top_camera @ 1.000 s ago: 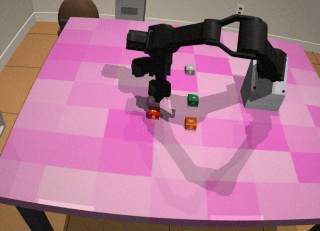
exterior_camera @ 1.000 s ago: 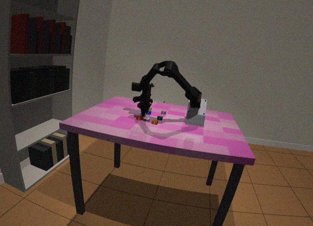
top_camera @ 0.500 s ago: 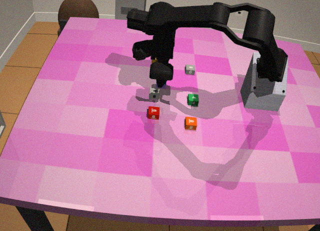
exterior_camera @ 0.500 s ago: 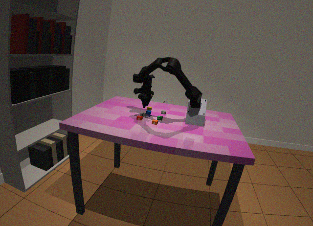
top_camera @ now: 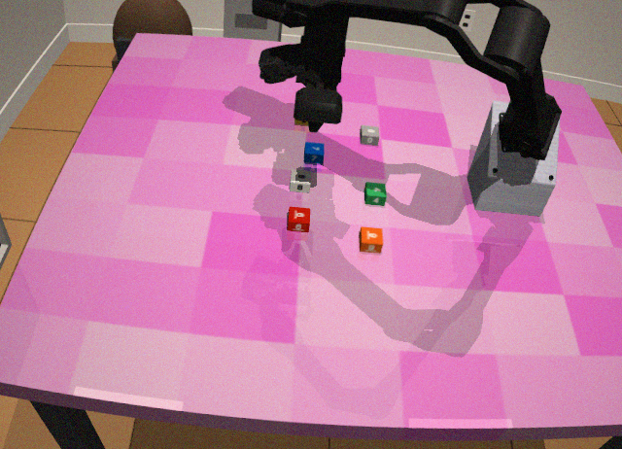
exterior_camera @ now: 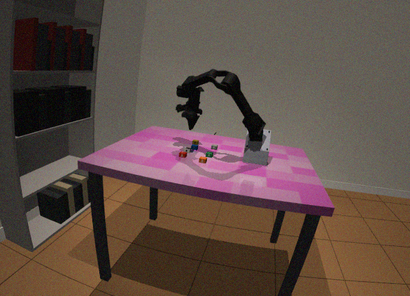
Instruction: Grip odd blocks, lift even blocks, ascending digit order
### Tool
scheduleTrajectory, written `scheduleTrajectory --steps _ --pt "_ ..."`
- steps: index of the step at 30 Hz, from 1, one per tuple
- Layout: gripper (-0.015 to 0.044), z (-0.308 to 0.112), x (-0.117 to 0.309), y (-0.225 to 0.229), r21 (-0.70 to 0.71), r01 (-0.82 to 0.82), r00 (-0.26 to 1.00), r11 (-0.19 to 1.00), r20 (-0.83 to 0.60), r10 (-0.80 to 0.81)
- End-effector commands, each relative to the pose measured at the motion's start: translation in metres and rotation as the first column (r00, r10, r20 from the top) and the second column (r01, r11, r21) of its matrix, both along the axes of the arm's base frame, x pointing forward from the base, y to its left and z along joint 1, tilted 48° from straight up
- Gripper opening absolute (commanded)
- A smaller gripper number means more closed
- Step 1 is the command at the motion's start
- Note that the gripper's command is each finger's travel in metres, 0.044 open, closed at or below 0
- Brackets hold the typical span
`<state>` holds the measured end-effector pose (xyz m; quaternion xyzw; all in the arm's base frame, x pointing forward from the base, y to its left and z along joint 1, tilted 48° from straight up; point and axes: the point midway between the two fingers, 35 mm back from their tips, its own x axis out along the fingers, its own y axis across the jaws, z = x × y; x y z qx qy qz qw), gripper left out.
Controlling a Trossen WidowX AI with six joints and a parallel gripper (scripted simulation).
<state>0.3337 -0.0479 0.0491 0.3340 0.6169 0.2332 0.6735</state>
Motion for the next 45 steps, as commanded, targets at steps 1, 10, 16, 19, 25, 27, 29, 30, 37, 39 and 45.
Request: scheduleTrajectory --steps 1,10,16,19,25,27,29,30,37,39,45 --pt "0.012 0.001 0.0 -0.002 -0.007 -0.003 1.0 1.0 0.004 0.003" --pt "0.012 0.058 -0.052 0.058 -0.015 -0.02 1.0 1.0 0.021 0.021" --pt "0.012 0.08 -0.091 0.088 0.0 -0.003 1.0 1.0 -0.002 0.003" --pt "0.012 0.08 -0.091 0.088 0.0 -0.003 1.0 1.0 -0.002 0.003" --pt "0.0225 0.056 -0.084 0.111 -0.007 -0.003 1.0 1.0 -0.002 0.003" --pt "0.0278 0.037 -0.081 0.133 -0.004 -0.003 1.0 1.0 -0.001 0.003" --pt "0.033 0.027 -0.081 0.146 0.003 -0.003 1.0 1.0 0.0 0.003" --pt "0.0356 0.026 -0.081 0.148 0.004 -0.003 1.0 1.0 0.0 0.003" --pt "0.04 0.026 -0.081 0.148 0.004 -0.003 1.0 1.0 0.0 0.003" --pt "0.04 0.025 -0.081 0.149 0.003 -0.003 1.0 1.0 0.0 0.003" --pt "0.04 0.018 -0.079 0.156 0.003 -0.004 1.0 1.0 0.0 0.004"
